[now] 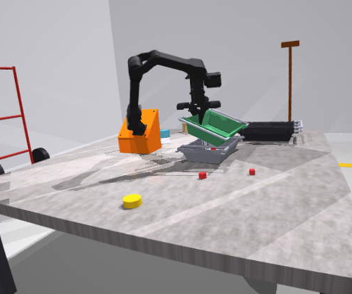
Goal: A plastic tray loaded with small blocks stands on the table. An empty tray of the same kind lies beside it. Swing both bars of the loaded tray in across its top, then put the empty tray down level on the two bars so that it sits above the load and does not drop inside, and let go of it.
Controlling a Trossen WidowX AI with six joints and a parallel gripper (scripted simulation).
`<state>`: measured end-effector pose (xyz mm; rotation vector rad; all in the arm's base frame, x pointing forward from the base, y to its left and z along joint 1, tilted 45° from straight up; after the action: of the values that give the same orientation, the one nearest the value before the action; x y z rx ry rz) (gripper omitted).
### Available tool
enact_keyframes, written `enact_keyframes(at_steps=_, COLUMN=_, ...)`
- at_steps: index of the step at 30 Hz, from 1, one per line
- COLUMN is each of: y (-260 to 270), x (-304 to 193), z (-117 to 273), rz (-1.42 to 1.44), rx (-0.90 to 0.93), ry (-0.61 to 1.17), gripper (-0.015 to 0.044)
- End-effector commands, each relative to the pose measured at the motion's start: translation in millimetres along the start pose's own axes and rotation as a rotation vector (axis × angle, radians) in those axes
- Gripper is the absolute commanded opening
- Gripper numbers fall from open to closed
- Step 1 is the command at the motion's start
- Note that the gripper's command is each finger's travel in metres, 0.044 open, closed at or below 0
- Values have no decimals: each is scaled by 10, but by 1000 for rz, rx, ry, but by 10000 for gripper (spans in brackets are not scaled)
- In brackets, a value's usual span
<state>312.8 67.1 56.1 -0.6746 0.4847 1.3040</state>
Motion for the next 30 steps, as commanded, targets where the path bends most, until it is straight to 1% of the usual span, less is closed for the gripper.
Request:
enact_keyframes(at_steps=1, y=37, x=-20, z=-48, rz=0, rx=7, ry=2, gripper=0)
enact_keyframes(at_steps=30, y=131, x=-39, z=-221, rz=0, rx=7, ry=3, gripper=0)
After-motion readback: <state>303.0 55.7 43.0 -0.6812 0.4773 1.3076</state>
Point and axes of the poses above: the point midway between the two fingers, 35 mm back from their tips, its own z axis back along the fingers, its own y axis across the jaws, x = y × z, the point moved 2 cm from there along z, back along the fingers, and after that the axes turned 9 degrees about -z, right-handed, at the moved point
